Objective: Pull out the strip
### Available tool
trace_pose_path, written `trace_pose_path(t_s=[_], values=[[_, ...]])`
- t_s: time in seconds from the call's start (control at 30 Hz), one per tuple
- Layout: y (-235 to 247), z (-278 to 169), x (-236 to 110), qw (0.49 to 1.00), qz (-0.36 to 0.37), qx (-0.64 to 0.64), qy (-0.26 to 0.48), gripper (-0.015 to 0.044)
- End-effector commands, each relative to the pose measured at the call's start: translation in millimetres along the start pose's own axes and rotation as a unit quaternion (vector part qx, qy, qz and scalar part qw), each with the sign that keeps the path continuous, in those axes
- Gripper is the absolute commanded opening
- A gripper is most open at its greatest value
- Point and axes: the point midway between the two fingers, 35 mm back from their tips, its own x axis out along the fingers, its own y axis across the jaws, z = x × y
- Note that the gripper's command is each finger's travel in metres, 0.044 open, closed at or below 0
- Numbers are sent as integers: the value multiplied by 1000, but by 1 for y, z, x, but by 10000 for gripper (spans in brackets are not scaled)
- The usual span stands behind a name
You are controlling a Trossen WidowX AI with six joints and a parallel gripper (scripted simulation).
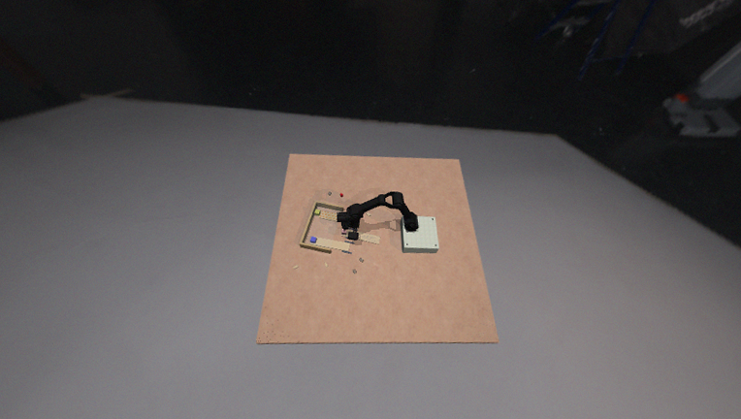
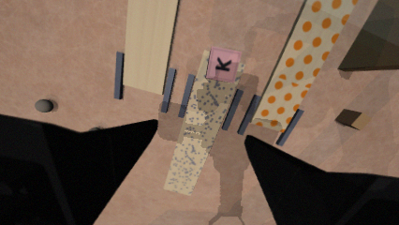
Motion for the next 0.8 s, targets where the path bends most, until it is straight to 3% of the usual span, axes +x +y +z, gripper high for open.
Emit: trace_pose_path(t_s=[0.0,0.53,0.77], values=[[-2,15,-2,1000,-1,-1,-1,440],[-9,66,-10,1000,-1,-2,-4,440],[-9,67,-2,1000,-1,-2,-4,256]])
